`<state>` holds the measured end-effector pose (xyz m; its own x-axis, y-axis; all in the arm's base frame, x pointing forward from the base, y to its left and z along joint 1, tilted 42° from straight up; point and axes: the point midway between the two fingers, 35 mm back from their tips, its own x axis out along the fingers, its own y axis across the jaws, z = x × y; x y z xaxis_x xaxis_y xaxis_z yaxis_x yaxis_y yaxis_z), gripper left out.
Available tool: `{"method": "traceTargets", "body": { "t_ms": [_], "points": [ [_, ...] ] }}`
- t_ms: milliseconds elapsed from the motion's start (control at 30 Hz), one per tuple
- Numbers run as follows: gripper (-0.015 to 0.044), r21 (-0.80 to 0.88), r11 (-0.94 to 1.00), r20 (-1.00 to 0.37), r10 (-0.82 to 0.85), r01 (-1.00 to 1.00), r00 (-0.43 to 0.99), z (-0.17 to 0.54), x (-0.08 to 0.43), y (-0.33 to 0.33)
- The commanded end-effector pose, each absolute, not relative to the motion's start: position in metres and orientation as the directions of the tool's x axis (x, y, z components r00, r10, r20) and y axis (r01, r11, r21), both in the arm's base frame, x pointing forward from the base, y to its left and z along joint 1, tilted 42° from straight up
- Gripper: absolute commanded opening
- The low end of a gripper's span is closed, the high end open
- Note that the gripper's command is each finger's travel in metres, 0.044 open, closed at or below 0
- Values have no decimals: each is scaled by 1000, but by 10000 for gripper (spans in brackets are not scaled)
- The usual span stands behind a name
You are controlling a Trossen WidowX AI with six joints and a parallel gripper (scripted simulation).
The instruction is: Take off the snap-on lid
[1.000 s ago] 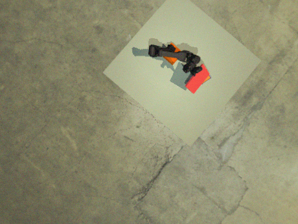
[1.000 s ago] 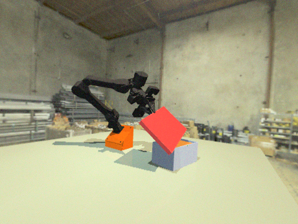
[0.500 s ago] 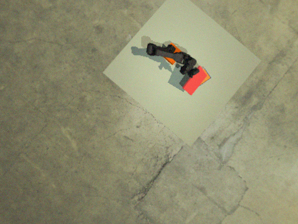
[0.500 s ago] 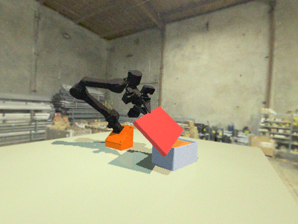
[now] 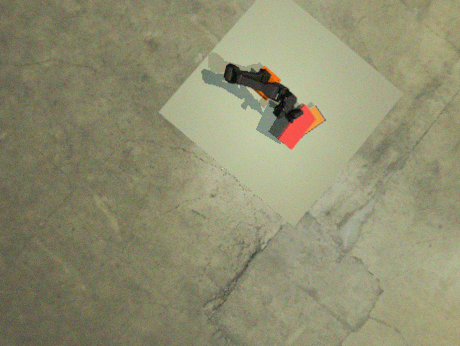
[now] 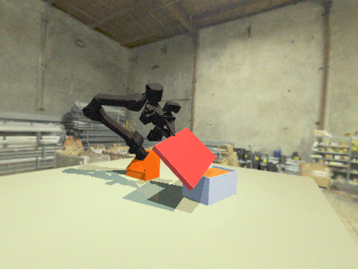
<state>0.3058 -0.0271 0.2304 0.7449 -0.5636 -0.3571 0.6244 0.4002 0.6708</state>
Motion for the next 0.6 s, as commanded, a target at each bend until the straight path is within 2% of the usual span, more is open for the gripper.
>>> {"method": "traceTargets", "body": {
  "t_ms": [0,567],
  "points": [
    [0,683,401,-349,-554,610,756,240,304,-31],
    [0,683,402,-348,-555,610,756,262,295,-55]
  ]
}}
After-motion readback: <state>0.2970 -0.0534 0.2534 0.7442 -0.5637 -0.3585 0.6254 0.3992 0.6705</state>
